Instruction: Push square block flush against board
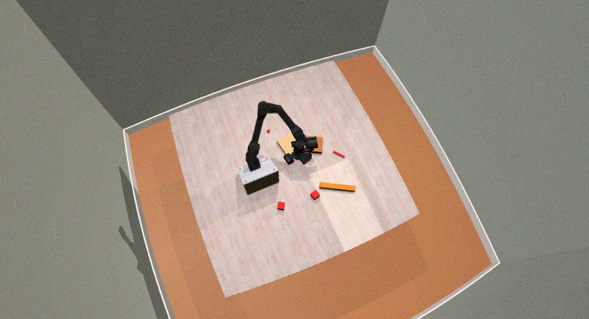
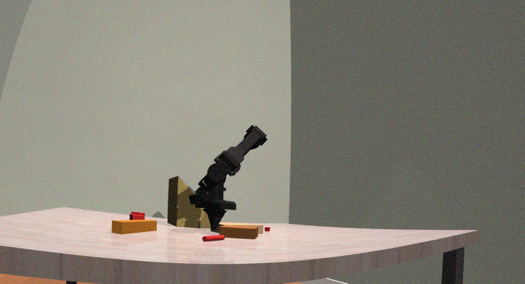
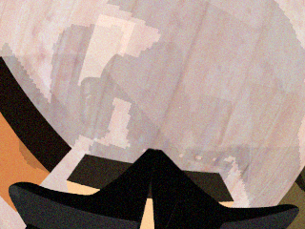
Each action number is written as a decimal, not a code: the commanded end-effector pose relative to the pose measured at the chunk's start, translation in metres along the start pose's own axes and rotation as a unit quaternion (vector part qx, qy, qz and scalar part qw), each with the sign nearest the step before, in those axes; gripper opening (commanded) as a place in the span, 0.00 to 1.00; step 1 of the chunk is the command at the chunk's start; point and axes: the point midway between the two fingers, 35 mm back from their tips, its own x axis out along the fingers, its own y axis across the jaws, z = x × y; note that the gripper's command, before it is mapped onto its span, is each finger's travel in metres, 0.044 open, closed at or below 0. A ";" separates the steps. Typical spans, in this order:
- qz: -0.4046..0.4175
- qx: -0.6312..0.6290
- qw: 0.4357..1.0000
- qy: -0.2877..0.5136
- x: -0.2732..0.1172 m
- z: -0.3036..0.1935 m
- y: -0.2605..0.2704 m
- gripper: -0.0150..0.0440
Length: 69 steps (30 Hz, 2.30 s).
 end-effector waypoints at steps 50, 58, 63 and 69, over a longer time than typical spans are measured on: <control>-0.004 0.001 1.000 0.003 0.002 0.012 -0.001 0.25; -0.004 0.001 1.000 0.002 0.002 0.025 0.000 0.25; -0.004 0.001 1.000 0.002 0.002 0.033 0.000 0.25; -0.004 0.001 1.000 0.002 0.002 0.043 0.000 0.25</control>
